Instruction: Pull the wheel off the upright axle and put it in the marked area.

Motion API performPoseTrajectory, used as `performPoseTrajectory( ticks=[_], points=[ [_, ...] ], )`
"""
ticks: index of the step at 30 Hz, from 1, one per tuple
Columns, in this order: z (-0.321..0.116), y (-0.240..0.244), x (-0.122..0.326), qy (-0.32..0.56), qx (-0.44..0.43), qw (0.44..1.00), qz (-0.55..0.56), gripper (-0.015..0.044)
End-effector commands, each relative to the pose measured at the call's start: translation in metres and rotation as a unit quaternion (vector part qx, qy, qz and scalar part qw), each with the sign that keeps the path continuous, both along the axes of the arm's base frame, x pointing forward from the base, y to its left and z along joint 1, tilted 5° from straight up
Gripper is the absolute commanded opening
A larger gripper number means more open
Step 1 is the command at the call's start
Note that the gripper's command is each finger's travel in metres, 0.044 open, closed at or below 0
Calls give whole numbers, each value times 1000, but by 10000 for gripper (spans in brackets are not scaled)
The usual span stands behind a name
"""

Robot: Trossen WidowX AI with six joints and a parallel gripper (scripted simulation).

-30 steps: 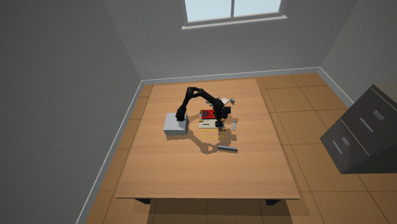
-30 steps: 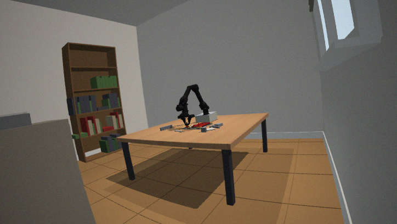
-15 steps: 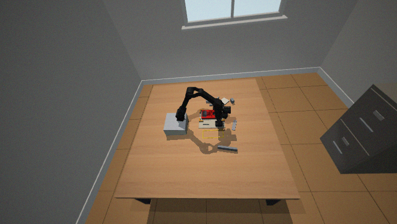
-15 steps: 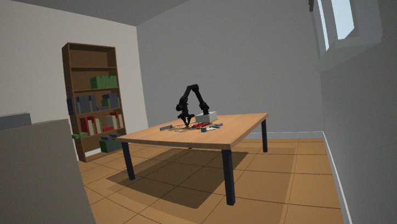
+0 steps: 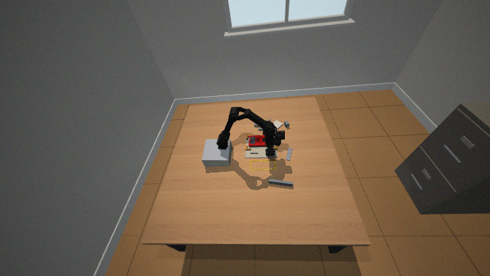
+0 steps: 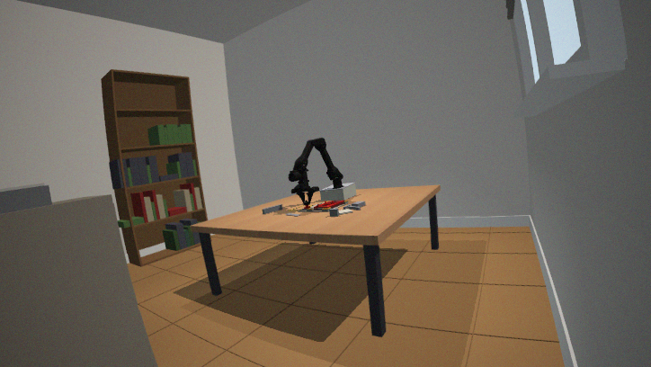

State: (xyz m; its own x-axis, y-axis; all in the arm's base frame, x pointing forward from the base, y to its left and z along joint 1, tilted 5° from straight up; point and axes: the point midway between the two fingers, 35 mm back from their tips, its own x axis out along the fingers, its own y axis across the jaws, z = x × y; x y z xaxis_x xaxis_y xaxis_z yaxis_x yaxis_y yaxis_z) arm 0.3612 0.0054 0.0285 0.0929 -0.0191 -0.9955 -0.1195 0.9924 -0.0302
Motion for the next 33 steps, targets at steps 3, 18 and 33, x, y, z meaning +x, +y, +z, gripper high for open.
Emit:
performPoseTrajectory(
  ticks=[3,18,33],
  points=[
    [3,0,0,-1,-1,1000,0,0],
    [8,0,0,-2,-1,1000,0,0],
    [13,0,-1,-3,-1,1000,0,0]
  ],
)
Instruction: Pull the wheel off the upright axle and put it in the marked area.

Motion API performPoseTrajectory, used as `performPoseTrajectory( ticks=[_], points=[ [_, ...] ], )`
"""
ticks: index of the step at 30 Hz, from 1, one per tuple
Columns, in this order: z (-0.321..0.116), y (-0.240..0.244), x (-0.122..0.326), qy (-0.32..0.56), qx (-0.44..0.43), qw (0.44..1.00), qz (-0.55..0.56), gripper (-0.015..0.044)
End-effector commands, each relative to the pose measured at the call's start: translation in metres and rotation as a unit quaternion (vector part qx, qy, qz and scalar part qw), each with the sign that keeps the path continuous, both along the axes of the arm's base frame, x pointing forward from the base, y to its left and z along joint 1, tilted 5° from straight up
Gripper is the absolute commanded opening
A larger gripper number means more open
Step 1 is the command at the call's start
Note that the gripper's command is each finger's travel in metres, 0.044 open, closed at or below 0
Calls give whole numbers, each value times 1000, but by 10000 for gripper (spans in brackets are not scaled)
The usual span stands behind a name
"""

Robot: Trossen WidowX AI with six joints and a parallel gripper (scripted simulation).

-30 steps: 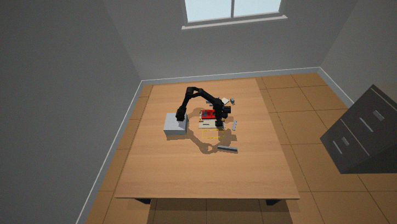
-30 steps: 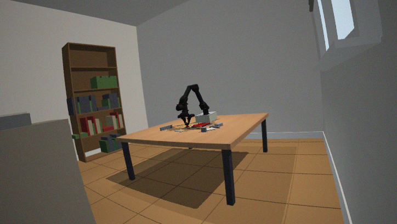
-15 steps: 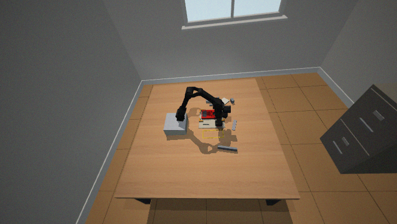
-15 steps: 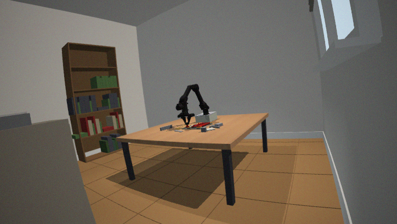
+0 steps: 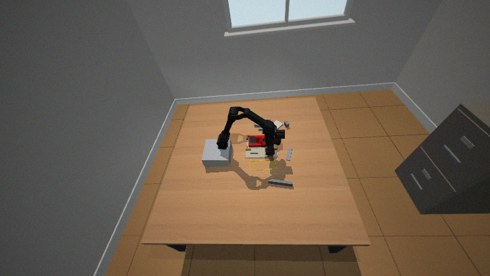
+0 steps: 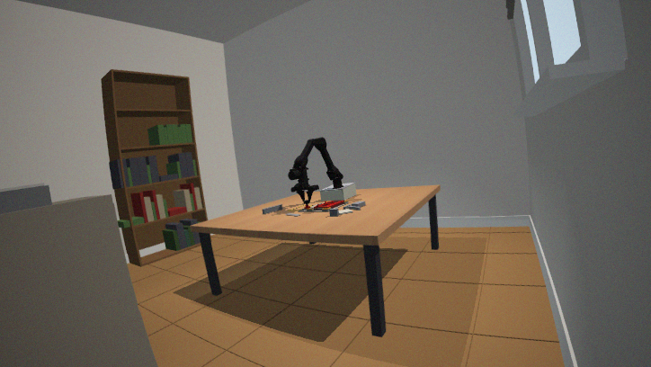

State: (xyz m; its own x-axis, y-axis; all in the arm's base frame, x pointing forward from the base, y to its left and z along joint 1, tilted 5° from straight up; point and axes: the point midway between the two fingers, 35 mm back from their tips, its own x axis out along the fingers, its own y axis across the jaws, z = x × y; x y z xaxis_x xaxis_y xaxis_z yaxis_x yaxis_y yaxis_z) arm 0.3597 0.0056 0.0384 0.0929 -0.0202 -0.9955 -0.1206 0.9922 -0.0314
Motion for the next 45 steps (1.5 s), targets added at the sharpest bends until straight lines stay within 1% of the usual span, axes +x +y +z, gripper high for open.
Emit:
performPoseTrajectory(
  ticks=[1,45],
  points=[
    [4,0,1,-3,-1,1000,-1,0],
    [18,0,-1,-6,-2,1000,-1,0]
  ],
)
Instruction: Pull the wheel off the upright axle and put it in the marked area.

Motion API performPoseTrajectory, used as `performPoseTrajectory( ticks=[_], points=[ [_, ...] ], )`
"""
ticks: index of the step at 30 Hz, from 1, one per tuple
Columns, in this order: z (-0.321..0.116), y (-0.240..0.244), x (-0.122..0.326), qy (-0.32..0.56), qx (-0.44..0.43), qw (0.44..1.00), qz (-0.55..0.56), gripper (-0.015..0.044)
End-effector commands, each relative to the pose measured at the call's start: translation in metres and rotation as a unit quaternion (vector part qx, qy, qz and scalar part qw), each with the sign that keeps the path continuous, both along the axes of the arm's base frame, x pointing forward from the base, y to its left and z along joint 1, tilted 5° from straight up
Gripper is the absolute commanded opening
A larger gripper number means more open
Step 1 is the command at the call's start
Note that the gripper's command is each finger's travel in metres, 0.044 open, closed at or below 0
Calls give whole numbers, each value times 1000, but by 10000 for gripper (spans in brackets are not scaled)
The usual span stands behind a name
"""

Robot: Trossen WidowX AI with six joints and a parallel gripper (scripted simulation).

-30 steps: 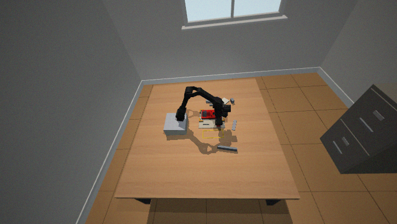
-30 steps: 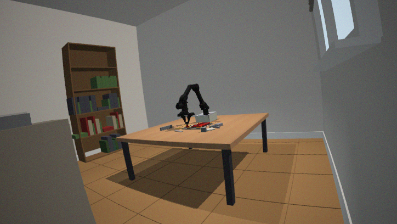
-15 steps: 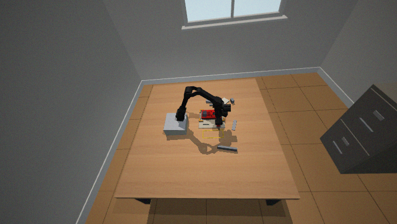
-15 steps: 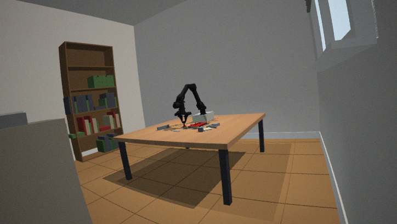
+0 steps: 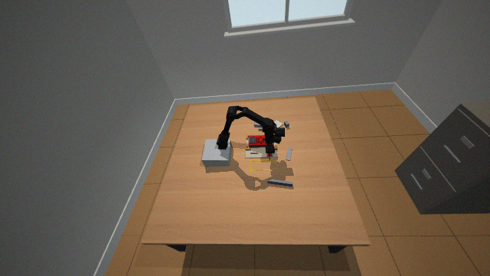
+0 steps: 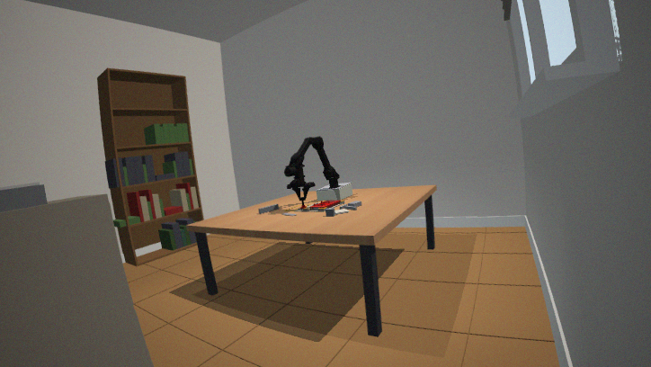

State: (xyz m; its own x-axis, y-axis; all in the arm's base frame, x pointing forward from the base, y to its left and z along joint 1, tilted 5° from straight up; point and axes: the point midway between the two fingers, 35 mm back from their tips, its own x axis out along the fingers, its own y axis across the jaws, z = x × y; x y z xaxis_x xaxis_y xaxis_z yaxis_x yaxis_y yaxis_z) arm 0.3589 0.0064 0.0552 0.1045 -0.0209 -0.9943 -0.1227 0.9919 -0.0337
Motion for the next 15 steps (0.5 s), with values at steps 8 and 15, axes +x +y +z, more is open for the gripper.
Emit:
performPoseTrajectory(
  ticks=[8,15],
  points=[
    [4,0,0,-1,-1,1000,-2,0],
    [21,0,-2,-1,-1,1000,-2,0]
  ],
)
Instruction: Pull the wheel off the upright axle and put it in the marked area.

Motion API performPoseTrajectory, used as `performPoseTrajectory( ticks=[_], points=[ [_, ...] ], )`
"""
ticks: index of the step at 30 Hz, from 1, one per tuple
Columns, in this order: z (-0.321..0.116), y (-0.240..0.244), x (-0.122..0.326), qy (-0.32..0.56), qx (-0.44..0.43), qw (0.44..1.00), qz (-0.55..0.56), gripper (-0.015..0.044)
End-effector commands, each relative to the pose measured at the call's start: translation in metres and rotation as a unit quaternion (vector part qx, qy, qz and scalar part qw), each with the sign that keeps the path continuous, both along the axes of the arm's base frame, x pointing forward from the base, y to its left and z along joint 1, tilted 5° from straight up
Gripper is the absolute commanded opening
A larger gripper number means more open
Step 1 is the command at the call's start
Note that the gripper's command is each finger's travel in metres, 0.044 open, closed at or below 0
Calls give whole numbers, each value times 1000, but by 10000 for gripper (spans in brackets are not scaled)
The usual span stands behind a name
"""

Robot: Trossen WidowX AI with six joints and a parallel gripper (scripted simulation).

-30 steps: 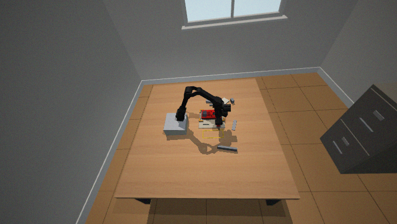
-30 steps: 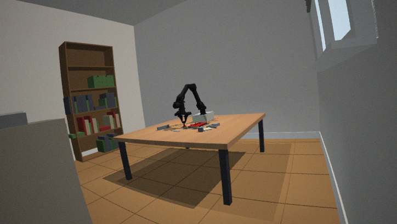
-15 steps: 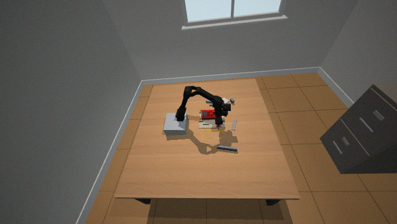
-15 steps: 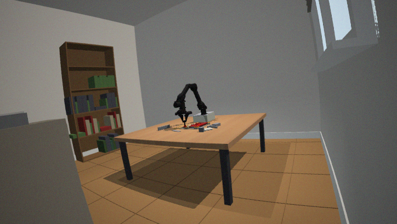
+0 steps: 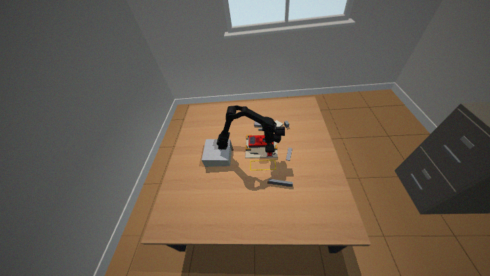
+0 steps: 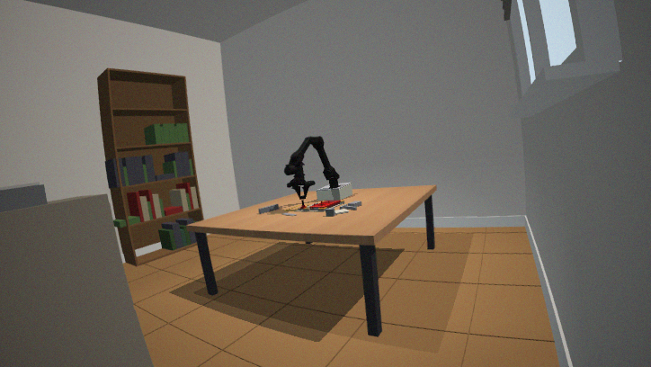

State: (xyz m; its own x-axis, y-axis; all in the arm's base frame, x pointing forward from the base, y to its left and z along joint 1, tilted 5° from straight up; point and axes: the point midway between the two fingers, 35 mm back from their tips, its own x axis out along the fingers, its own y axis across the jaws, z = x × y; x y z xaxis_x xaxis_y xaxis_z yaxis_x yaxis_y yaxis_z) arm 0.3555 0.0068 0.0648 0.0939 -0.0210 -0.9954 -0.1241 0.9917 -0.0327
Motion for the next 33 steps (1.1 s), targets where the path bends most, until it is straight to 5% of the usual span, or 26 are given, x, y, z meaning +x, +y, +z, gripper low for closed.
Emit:
performPoseTrajectory(
  ticks=[1,33],
  points=[
    [16,0,0,-7,-1,1000,-2,0],
    [29,-99,-43,-5,-6,1000,-2,0]
  ],
)
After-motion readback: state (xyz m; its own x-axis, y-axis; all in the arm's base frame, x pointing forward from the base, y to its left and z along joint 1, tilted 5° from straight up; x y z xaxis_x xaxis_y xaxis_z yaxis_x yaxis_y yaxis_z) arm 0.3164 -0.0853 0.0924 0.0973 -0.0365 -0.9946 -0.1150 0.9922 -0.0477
